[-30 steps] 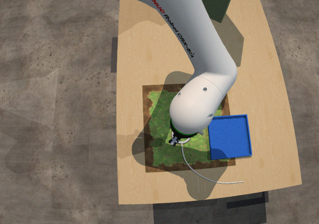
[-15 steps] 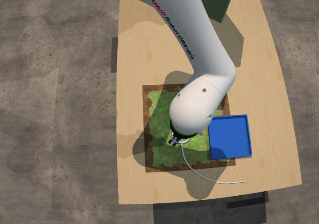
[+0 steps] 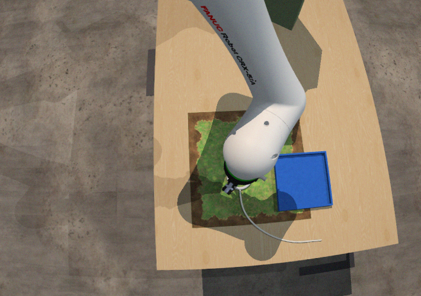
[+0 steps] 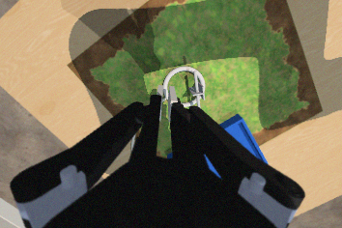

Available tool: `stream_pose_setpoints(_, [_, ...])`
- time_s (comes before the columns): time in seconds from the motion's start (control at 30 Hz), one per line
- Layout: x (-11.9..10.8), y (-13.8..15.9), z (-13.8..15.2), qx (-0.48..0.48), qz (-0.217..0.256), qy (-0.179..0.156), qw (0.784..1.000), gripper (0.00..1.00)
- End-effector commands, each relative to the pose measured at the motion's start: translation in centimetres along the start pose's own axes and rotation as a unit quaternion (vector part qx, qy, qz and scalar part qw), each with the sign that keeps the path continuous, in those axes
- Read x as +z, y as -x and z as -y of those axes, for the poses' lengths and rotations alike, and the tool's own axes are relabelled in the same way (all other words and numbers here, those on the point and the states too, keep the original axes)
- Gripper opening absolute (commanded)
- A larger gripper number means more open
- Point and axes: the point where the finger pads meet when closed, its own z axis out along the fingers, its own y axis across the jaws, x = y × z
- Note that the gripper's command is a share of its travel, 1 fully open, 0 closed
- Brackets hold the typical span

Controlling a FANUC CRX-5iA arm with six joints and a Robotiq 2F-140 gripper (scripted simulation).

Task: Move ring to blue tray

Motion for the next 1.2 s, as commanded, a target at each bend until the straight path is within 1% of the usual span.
stream_pose_setpoints(0.0, [0.6,0.0,0.1,0.000,0.000,-0.001,1.000,0.16])
stream_pose_setpoints(0.63, [3.6,0.1,0.1,0.000,0.000,-0.001,1.000,0.16])
stream_pose_setpoints(1.17, [4.0,0.1,0.1,0.000,0.000,-0.001,1.000,0.16])
